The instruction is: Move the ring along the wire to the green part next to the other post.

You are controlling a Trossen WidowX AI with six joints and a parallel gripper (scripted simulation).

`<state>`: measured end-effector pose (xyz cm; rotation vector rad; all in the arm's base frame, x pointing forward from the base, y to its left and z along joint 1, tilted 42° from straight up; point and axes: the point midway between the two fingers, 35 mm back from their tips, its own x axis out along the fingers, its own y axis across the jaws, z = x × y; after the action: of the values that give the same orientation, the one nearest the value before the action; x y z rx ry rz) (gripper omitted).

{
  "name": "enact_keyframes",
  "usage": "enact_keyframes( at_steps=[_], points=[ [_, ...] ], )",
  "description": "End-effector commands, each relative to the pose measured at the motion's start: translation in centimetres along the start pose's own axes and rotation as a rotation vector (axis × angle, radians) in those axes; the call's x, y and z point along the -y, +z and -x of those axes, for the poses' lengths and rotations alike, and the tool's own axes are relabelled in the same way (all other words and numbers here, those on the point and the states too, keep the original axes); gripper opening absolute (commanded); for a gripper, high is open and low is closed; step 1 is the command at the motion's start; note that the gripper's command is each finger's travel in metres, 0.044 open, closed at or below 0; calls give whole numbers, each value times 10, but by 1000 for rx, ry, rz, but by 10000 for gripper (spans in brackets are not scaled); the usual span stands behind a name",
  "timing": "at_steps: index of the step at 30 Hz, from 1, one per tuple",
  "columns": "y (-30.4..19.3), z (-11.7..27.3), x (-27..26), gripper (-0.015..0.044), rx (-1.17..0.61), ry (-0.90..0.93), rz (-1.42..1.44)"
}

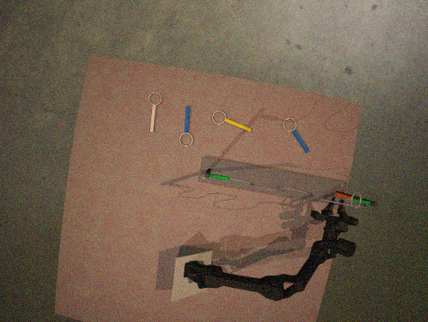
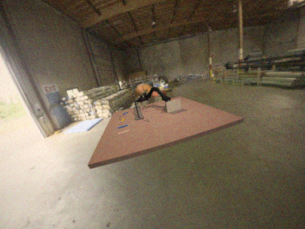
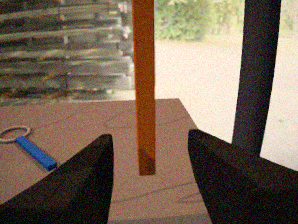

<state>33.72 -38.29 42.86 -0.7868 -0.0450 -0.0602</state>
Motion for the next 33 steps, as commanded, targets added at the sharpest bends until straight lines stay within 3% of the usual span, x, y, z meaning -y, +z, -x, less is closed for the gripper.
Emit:
enact_keyframes(
  at_steps=[1, 33],
  points=[
    [-4, -8, 0, 160, -5, -2, -3],
    [-3, -49, -1, 160, -3, -5, -4]
  ],
)
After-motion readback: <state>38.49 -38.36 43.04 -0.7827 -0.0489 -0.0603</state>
